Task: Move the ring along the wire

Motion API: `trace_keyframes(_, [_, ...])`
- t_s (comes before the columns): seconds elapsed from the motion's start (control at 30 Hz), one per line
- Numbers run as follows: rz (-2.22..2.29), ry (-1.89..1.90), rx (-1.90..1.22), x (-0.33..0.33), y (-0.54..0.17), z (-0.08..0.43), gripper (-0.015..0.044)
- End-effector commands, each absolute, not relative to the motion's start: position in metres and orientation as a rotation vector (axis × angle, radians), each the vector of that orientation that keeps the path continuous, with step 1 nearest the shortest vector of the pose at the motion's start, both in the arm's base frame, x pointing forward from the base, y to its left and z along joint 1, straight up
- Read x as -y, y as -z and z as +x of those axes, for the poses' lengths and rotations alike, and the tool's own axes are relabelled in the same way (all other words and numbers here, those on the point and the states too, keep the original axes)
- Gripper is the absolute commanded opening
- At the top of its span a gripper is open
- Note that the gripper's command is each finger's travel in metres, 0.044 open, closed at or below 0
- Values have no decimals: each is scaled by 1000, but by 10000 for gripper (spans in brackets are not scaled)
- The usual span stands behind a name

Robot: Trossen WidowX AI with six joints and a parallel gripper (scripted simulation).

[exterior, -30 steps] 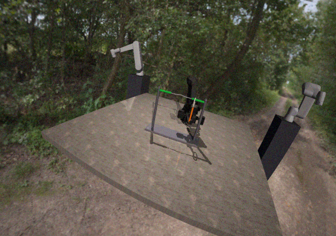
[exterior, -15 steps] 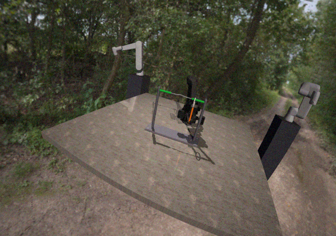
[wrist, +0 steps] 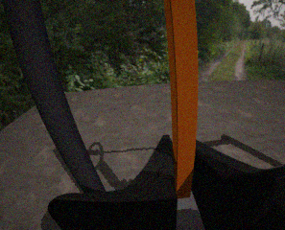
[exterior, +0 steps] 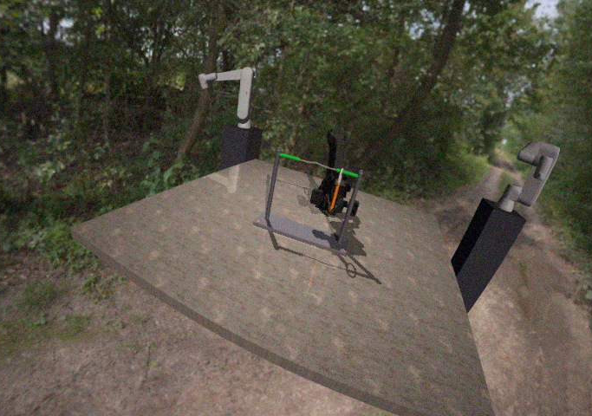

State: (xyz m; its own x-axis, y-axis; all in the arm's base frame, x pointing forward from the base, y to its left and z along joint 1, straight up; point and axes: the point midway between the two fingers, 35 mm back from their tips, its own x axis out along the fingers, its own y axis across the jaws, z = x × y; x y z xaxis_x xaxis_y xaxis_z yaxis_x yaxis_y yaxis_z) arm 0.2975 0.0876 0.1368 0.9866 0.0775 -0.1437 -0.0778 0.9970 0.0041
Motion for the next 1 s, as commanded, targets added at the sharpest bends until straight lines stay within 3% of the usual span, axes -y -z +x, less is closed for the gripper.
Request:
trace_keyframes(0.0, [2,-75,-145,-87,-136,297,-150])
trace_keyframes(0.27, [2,-75,-145,-87,-136,297,-150])
trace_keyframes(0.67, [-1,-78,-144,-88,-137,297,160])
trace_keyframes(0.97, [0,-77,-146,-88,-141,284,160])
